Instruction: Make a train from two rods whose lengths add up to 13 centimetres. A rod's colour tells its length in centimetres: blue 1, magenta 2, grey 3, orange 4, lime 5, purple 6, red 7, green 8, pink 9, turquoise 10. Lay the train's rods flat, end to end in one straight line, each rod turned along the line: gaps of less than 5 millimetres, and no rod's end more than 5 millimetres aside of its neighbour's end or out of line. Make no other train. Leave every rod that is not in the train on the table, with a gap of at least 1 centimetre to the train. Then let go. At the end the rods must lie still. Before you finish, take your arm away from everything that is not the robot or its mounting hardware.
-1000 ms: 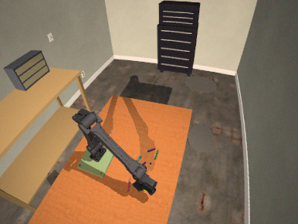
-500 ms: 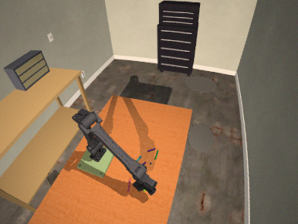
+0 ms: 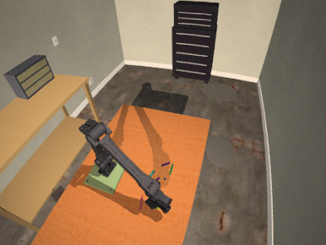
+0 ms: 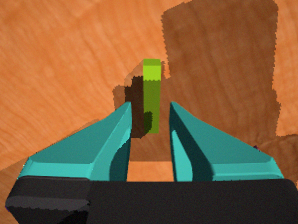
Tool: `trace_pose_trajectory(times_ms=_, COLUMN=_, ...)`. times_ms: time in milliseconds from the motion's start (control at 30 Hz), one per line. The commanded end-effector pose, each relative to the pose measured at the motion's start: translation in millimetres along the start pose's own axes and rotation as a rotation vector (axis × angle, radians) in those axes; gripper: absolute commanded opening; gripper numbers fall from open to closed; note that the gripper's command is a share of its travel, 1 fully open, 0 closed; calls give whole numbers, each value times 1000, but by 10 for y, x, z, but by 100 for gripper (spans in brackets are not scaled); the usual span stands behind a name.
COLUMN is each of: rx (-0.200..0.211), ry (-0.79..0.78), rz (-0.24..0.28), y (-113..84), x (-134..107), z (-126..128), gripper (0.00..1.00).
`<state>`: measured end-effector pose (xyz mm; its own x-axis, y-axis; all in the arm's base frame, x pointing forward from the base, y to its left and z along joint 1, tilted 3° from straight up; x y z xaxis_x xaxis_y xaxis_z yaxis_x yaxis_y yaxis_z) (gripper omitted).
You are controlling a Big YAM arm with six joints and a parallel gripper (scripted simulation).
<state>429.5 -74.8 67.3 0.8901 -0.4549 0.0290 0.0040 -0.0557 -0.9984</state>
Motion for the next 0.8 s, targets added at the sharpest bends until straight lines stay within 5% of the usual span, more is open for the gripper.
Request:
trace_pose_trajectory(times_ms=0, rx=5, ry=1, rz=-12, y=8, x=74, z=-16, gripper=23)
trace_pose_trajectory(times_ms=367, rx=17, ry=3, rz=-51, y=-146, x=59, z=-21, gripper=23)
trace_pose_trajectory(times_ms=467, rx=17, ry=3, rz=-49, y=-140, x=48, z=-23, gripper=23)
trace_pose_trajectory(times_ms=533, rx=2, ry=0, rz=-1, y=36, x=-20, z=-34, gripper=23)
trace_pose_trajectory(times_ms=767, rx=10, ry=2, rz=-28, y=-58, x=74, z=-9, gripper=23)
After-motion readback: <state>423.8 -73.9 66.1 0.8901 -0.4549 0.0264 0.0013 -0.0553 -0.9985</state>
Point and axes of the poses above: the point where the finger pads meet when closed, its own y axis out along the fingers, its own z axis across the jaws, x = y × z, the point moved 6 cm from there along -y, back along the fingers, and after that the axes turned 7 degrees about y, right-handed, at the moved point
